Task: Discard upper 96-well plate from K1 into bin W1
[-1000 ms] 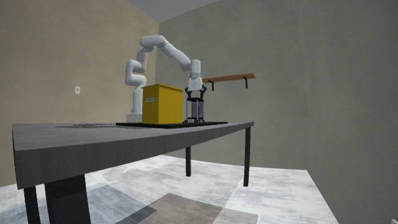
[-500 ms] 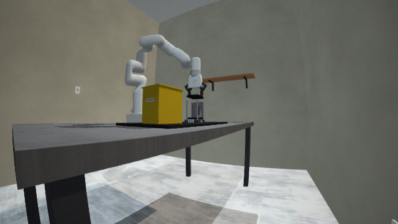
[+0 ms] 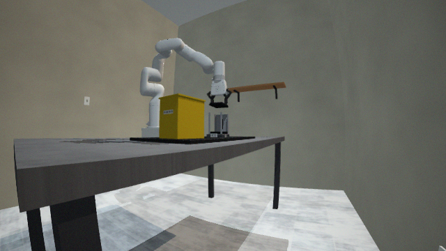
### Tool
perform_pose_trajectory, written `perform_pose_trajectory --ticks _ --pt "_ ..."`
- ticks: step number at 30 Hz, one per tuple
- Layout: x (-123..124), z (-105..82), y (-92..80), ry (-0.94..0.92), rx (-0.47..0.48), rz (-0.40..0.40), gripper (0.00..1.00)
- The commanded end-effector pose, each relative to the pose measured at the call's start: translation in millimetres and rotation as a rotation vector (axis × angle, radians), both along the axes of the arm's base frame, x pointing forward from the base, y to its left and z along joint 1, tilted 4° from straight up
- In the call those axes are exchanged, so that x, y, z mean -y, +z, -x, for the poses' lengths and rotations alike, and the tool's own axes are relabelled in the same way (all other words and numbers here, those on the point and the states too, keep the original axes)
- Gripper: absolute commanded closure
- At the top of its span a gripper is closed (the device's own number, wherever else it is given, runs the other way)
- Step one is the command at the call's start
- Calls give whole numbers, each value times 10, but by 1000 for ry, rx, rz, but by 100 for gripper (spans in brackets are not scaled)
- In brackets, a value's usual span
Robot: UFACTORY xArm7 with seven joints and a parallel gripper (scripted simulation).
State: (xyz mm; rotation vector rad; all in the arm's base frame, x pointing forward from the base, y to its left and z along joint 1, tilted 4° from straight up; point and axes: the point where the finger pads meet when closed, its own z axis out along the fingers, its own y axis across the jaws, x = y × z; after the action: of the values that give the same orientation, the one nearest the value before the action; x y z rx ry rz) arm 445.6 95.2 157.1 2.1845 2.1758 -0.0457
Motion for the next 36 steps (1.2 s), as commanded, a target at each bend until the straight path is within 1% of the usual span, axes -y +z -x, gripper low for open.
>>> perform_pose_trajectory --ticks 1,24,36 --pt "-8 -13 83 0 5 -1 100" --pt "-30 -5 433 0 5 -1 100" --pt "-30 -5 434 0 5 -1 100"
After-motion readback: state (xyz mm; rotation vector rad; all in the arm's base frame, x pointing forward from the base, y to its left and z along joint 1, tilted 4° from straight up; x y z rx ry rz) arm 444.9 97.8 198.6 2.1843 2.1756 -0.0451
